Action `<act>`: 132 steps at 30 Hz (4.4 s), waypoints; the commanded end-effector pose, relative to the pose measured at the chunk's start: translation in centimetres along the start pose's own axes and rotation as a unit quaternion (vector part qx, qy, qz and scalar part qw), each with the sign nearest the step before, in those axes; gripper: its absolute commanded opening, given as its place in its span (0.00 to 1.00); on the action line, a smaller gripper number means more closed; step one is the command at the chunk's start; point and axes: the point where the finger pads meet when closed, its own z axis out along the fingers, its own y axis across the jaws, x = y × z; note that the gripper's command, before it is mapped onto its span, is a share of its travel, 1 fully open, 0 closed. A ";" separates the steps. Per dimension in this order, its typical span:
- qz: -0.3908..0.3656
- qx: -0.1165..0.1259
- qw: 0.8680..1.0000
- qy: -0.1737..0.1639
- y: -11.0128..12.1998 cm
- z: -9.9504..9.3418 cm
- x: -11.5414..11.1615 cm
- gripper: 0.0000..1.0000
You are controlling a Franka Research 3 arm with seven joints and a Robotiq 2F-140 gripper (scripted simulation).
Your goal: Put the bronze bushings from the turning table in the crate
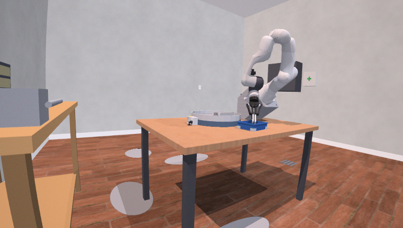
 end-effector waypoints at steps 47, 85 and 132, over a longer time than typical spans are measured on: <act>0.007 -0.003 1.000 -0.001 0.1 -6.0 -5.2 0.07; 0.007 -0.003 1.000 -0.001 0.1 -6.0 -5.2 0.07; 0.112 0.086 0.990 -0.001 -15.6 -17.8 9.2 0.06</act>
